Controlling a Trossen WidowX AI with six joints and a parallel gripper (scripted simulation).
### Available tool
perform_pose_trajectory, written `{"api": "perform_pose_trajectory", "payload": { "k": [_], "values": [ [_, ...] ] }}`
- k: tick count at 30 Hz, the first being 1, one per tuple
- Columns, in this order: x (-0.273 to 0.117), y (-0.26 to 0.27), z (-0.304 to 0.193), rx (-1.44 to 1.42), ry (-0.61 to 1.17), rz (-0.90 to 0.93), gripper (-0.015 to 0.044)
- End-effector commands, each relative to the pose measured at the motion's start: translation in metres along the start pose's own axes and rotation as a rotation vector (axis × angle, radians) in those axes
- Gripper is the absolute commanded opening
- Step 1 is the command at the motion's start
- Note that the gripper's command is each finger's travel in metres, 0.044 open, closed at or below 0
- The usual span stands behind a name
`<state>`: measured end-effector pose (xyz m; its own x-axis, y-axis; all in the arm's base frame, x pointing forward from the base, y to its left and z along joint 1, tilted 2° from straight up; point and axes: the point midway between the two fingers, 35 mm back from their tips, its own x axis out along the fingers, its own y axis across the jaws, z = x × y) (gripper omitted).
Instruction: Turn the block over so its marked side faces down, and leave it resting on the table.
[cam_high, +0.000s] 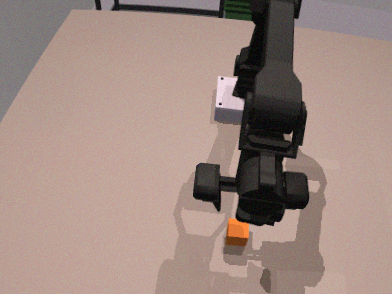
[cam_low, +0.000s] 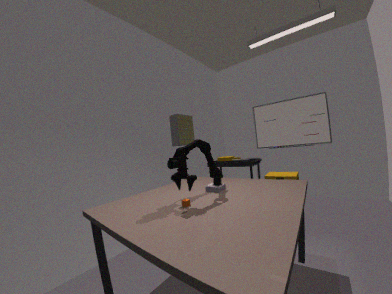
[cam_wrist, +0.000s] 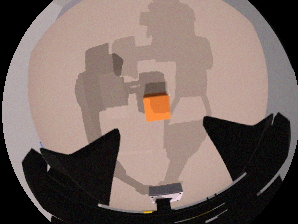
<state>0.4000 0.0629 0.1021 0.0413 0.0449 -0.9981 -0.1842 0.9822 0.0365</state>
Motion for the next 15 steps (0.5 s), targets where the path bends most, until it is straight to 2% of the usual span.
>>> {"api": "perform_pose_trajectory", "payload": {
  "k": [1, 6, 15],
  "values": [
    [0.001, 0.0, -0.001, -0.004, 0.028, -0.004, 0.044],
    [0.034, -0.001, -0.001, -0.004, 0.028, -0.003, 0.044],
    [0.05, -0.001, -0.002, -0.004, 0.028, -0.003, 0.044]
  ]
}}
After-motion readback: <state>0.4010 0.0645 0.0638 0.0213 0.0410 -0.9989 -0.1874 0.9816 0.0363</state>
